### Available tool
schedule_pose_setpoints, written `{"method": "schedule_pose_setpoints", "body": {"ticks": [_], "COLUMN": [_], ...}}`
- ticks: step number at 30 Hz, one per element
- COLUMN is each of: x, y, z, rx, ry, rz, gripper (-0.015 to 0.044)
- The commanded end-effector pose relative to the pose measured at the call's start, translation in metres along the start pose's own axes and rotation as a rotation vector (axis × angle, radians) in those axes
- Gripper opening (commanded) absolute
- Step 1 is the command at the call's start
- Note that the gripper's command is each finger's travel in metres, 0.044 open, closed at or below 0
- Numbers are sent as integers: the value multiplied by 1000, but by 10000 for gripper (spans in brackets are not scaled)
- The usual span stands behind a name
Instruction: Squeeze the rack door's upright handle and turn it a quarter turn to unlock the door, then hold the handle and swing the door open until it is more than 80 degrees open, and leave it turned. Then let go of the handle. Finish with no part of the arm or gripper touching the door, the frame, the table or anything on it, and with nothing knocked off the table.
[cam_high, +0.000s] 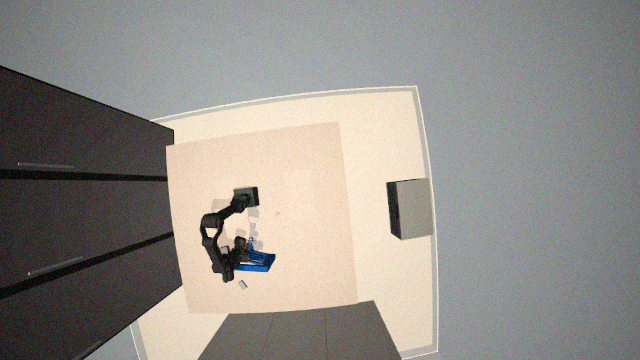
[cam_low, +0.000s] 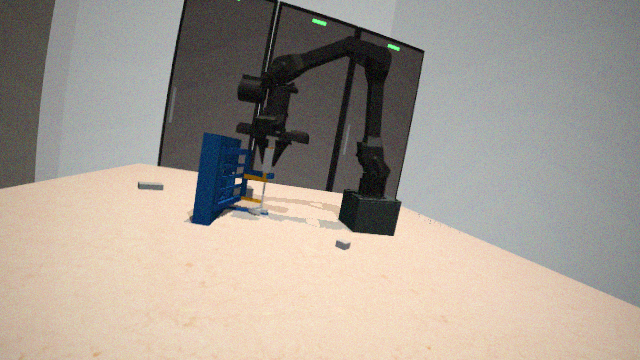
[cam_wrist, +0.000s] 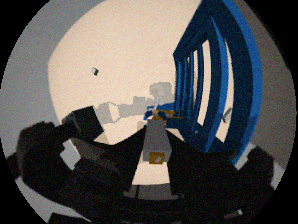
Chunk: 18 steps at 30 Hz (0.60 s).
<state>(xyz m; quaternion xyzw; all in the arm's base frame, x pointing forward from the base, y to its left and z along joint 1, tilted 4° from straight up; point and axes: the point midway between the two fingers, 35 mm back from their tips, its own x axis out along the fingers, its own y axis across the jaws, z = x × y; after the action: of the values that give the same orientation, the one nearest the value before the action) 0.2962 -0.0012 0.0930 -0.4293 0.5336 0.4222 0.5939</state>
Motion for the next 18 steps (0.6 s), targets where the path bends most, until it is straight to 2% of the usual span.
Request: {"method": "schedule_pose_setpoints", "body": {"ticks": [1, 18], "x": [0, 1], "y": [5, 41], "z": [3, 17], "rx": [90, 350], "ry": [-5, -8], "rz": [-11, -8], "gripper": [17, 17]}}
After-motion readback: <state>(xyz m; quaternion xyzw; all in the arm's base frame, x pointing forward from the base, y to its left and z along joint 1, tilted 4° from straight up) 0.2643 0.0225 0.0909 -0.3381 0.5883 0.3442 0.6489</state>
